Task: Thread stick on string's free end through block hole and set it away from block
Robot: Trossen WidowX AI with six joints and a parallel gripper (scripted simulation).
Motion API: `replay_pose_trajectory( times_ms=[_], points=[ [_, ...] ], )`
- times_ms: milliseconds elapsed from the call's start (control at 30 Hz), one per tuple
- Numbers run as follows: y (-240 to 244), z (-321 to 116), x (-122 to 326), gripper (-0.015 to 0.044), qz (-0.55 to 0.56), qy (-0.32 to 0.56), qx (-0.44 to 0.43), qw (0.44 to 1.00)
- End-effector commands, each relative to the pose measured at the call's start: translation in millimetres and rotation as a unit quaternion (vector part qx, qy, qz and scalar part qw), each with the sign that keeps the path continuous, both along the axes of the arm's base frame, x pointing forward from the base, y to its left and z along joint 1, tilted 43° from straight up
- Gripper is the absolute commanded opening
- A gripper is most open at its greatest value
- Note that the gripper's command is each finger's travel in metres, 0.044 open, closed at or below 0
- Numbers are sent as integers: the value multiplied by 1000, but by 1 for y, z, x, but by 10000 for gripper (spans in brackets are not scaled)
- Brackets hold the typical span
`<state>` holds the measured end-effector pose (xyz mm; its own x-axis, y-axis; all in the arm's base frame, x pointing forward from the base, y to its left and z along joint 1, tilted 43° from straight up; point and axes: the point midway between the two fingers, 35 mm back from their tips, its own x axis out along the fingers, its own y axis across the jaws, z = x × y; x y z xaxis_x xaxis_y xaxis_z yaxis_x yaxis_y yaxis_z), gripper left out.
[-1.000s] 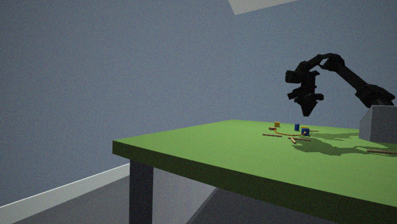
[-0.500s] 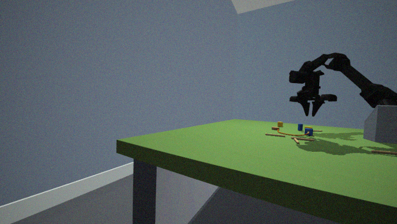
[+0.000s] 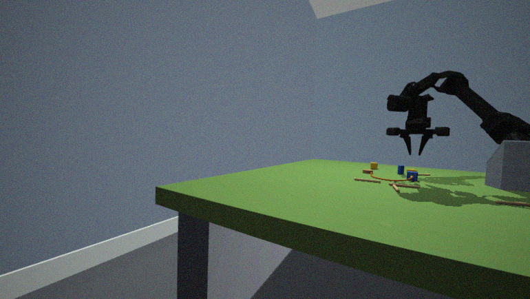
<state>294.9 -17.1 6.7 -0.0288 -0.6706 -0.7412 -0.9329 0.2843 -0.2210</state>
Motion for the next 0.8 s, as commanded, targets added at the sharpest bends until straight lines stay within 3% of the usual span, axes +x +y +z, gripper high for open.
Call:
replay_pose_trajectory(
  times_ms=[0,767],
  points=[
    [-2,0,0,122,6,6,-2,1000],
    [-26,-28,1,122,7,5,-1,1000]
  ],
)
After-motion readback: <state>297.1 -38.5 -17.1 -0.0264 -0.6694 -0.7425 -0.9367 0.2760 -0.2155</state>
